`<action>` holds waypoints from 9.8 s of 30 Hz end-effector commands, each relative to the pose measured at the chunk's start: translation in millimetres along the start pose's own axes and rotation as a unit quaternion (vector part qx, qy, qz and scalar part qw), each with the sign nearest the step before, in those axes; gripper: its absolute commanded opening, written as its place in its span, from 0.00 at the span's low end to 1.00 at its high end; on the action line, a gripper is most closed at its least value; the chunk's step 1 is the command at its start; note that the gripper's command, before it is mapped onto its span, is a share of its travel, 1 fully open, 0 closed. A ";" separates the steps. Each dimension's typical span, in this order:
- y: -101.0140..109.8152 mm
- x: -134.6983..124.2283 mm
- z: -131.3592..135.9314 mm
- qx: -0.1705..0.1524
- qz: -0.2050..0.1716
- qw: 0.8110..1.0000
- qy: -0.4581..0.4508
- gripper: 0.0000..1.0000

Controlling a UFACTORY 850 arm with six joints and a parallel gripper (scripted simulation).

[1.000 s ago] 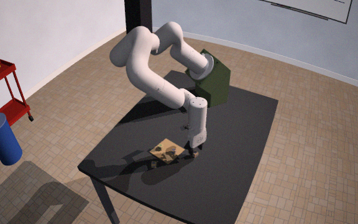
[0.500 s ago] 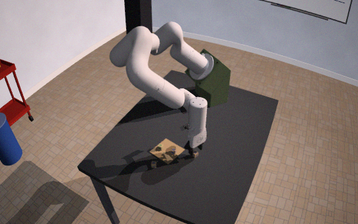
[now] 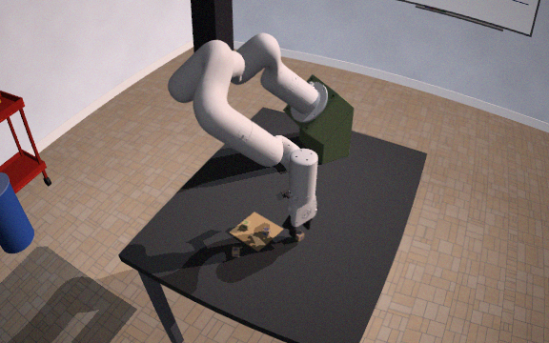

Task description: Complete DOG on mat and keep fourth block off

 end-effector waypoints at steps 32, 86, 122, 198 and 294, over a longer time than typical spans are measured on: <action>0.4 -0.8 -0.4 0.000 0.000 1.000 0.000 0.63; -29.1 -0.8 -0.5 0.000 0.000 1.000 0.000 0.63; -29.1 -0.8 -0.5 0.000 0.000 1.000 0.000 0.42; 70.9 -0.7 -0.4 0.000 0.000 1.000 0.000 0.21; 71.9 76.4 -67.0 0.000 -0.003 0.414 0.910 0.21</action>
Point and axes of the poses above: the point where the finger pads meet when closed, its own y axis back along the fingers, its own z axis across the jaws, x = y × z, the point moved 8 cm from there along y, back along the fingers, and after that the axes turned 2 degrees about y, right-handed, at the moved point
